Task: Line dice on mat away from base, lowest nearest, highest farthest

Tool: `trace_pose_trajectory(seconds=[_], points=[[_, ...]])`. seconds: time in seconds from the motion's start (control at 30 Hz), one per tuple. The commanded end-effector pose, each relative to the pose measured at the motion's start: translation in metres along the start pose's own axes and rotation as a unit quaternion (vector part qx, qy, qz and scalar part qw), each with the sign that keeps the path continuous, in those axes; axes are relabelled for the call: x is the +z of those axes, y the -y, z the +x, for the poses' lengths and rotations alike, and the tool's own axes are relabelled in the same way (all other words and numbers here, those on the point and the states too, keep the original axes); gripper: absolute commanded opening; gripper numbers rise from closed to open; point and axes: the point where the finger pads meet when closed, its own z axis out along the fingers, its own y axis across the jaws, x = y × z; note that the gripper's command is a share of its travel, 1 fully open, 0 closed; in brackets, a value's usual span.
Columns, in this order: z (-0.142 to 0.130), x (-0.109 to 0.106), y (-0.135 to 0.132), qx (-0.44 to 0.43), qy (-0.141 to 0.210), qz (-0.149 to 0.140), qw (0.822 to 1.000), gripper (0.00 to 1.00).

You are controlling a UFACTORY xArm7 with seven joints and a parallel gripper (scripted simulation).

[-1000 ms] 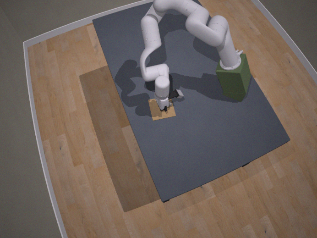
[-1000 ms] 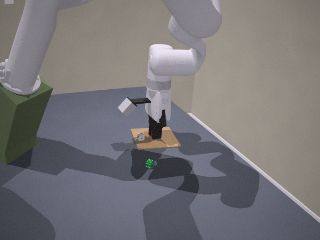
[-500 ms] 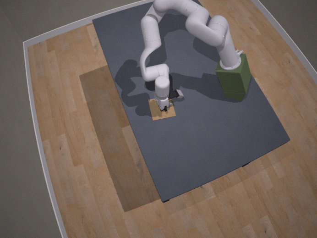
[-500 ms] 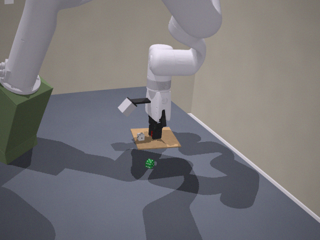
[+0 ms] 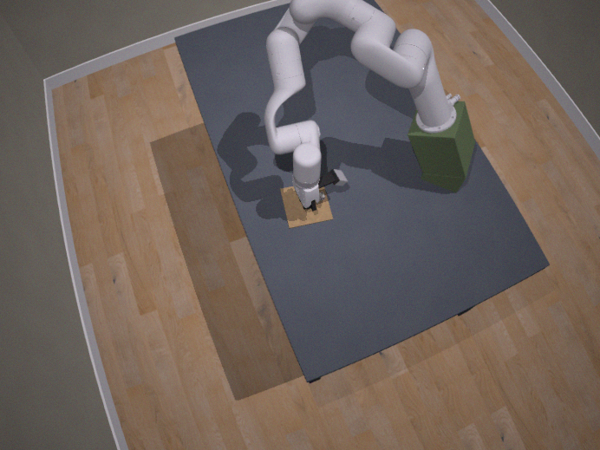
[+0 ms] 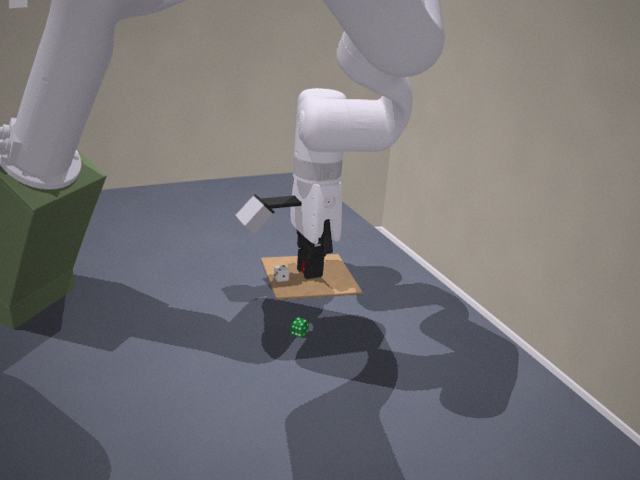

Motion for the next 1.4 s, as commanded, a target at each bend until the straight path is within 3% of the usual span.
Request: trace_pose_trajectory(seconds=[0.0, 0.17, 0.3, 0.43, 0.67, 1.13, 1.37], points=[[-0.001, -0.001, -0.001, 0.000, 0.001, 0.000, 1.000, 0.15], [-0.001, -0.001, -0.001, 0.000, 0.001, 0.000, 1.000, 0.15], [-0.001, -0.001, -0.001, 0.000, 0.001, 0.000, 1.000, 0.23], [-0.001, -0.001, -0.001, 0.000, 0.001, 0.000, 1.000, 0.23], [-0.001, -0.001, -0.001, 0.000, 0.001, 0.000, 1.000, 0.36], [-0.001, -0.003, -0.001, 0.000, 0.001, -0.001, 1.000, 0.36], [-0.001, -0.027, -0.001, 0.000, 0.001, -0.001, 1.000, 0.36]])
